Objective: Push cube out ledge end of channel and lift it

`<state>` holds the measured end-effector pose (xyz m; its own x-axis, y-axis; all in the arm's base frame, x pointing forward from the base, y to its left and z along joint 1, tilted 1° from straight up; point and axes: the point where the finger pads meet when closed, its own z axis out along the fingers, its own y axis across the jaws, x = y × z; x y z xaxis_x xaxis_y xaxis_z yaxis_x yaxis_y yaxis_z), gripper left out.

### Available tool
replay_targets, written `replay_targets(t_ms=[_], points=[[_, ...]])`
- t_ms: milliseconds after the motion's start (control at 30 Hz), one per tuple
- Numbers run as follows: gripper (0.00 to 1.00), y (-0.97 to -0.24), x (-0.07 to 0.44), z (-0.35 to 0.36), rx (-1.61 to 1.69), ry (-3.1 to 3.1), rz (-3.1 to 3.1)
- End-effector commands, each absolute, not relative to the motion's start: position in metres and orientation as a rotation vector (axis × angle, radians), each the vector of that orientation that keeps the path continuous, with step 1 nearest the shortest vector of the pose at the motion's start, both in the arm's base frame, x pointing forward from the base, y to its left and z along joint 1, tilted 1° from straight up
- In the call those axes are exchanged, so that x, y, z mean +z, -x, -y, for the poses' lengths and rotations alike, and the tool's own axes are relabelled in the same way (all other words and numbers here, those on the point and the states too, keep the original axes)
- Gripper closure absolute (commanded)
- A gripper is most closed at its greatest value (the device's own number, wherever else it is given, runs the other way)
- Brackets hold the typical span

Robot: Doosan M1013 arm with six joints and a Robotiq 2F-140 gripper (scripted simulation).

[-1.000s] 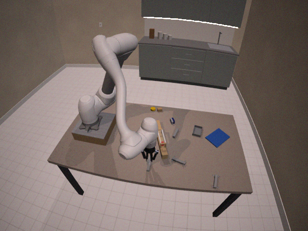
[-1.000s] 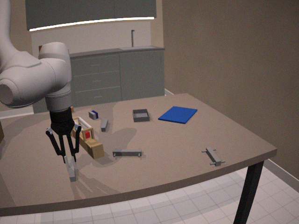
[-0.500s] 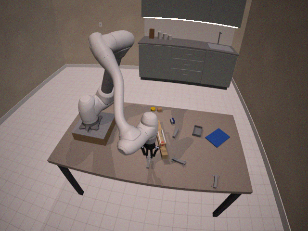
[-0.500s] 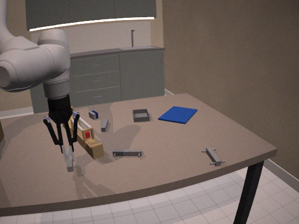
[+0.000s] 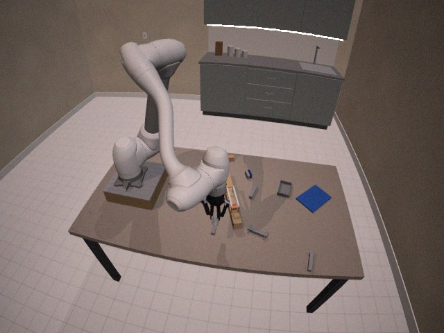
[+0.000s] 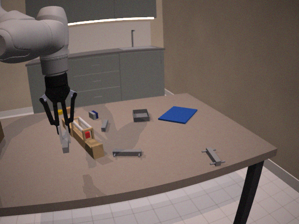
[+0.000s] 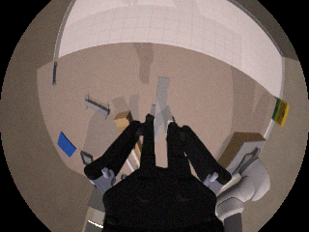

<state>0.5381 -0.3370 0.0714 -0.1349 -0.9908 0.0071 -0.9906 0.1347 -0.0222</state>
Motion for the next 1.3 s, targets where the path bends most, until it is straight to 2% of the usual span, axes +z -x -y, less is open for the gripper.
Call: replay_targets(t_ms=[0, 933, 1100, 1267], points=[[1.00, -0.538, 0.072, 0.337, -0.034, 2.060, -2.359], [1.00, -0.539, 0.072, 0.334, -0.034, 2.063, -2.357], [1.00, -0.554, 0.071, 0.304, -0.033, 2.094, -2.330], [1.00, -0.581, 0.071, 0.217, -0.033, 2.224, -2.208]])
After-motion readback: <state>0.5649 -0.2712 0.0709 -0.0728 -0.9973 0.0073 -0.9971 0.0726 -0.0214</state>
